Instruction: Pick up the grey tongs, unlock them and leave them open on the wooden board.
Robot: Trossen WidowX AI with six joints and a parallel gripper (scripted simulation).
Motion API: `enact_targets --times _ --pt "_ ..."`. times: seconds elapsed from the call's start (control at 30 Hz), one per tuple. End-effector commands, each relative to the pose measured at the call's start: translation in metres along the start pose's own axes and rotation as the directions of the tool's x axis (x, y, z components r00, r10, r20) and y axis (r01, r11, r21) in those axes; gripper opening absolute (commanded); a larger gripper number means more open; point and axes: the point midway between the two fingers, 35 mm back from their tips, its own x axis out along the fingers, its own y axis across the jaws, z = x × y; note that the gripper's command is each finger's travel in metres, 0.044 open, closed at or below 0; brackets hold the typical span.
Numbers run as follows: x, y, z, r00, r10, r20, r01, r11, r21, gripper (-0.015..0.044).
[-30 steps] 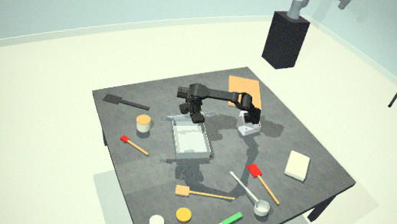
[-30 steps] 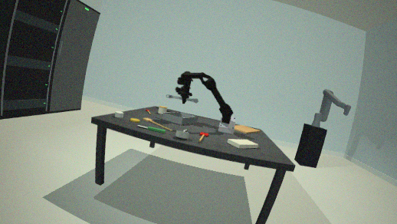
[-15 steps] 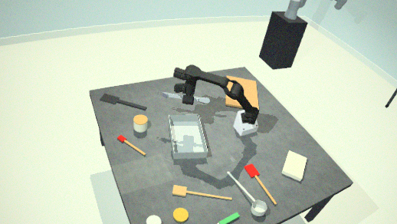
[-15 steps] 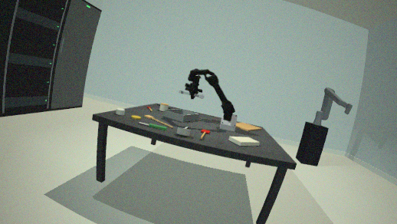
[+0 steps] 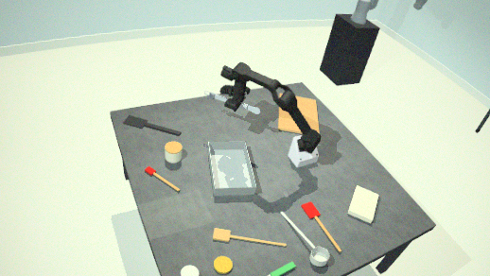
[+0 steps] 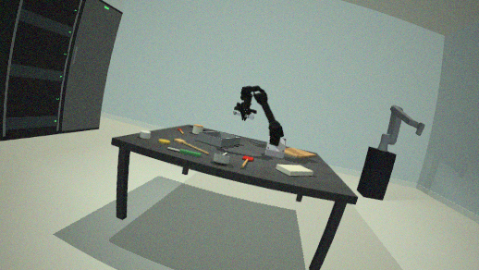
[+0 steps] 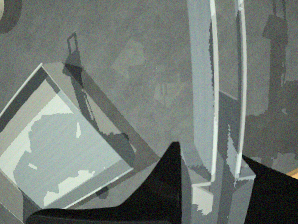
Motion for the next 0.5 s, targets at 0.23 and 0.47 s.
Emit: enact_targets --times 0.23,0.47 --pt "0.009 -0.098 -0.001 1.0 0.002 -0.013 0.0 0.975 0.221 -0.015" --pt "0.017 -0.129 -0.006 1.0 0.009 -0.023 -0.002 0.957 0.29 -0.015"
